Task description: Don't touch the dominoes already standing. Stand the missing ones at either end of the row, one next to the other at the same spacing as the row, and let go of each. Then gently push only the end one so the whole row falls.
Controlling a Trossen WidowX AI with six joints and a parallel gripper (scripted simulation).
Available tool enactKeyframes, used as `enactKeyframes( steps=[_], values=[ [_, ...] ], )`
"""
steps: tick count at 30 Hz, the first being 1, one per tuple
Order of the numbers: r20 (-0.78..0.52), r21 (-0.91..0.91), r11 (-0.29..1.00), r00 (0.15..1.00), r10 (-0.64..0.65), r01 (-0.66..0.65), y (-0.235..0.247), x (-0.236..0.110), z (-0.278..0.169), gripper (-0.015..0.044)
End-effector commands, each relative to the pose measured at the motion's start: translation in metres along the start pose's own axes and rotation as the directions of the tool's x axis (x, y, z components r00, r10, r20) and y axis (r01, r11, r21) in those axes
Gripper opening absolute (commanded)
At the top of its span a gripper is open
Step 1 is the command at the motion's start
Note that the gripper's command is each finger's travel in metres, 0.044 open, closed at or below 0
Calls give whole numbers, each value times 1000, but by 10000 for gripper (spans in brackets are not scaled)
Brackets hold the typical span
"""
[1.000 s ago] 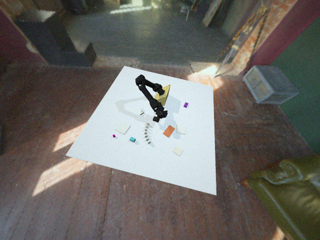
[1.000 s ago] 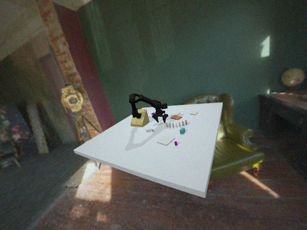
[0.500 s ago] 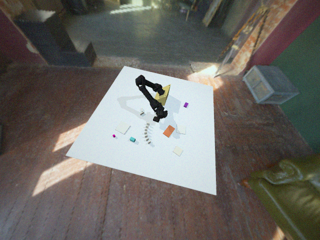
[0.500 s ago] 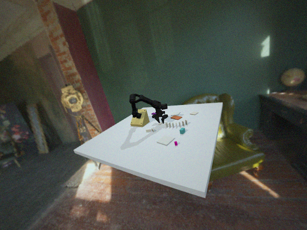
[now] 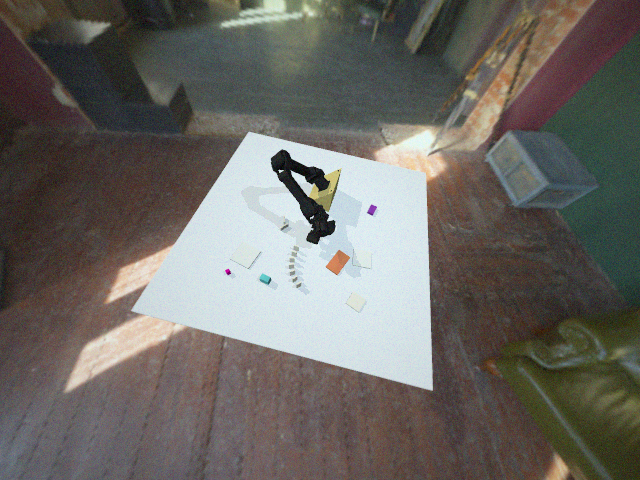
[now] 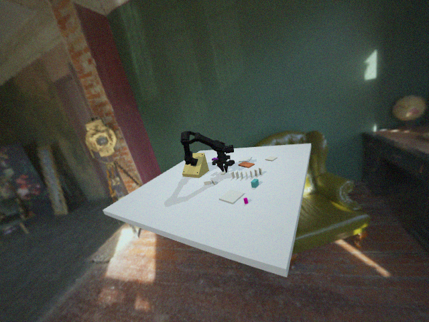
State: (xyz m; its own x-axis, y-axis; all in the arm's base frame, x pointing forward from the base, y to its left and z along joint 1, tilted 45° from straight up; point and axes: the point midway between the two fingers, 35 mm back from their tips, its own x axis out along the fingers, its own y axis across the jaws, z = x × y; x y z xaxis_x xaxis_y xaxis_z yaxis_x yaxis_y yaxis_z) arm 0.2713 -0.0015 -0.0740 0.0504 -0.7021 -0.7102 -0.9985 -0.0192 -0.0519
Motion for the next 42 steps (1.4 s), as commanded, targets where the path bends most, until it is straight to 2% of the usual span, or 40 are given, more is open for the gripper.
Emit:
enactKeyframes(
  steps=[1, 9, 11, 19, 27, 37, 42],
  values=[
    [4, 3, 1000, 1000, -7, 7, -1, -28, 1, 107],
    [9, 2, 1000, 1000, -5, 5, 2, -138, 3, 107],
    [10, 1, 1000, 1000, -5, 5, 2, -156, 3, 107],
    [10, 11, 1000, 1000, -5, 5, 2, -158, 5, 107],
    [18, 403, 915, 1000, -6, -2, 16, -161, 101, 107],
    [20, 413, 911, 1000, -4, -5, 16, -160, 104, 107],
    [97, 418, 906, 995, 32, -70, 17, -148, 109, 107]
  ],
)
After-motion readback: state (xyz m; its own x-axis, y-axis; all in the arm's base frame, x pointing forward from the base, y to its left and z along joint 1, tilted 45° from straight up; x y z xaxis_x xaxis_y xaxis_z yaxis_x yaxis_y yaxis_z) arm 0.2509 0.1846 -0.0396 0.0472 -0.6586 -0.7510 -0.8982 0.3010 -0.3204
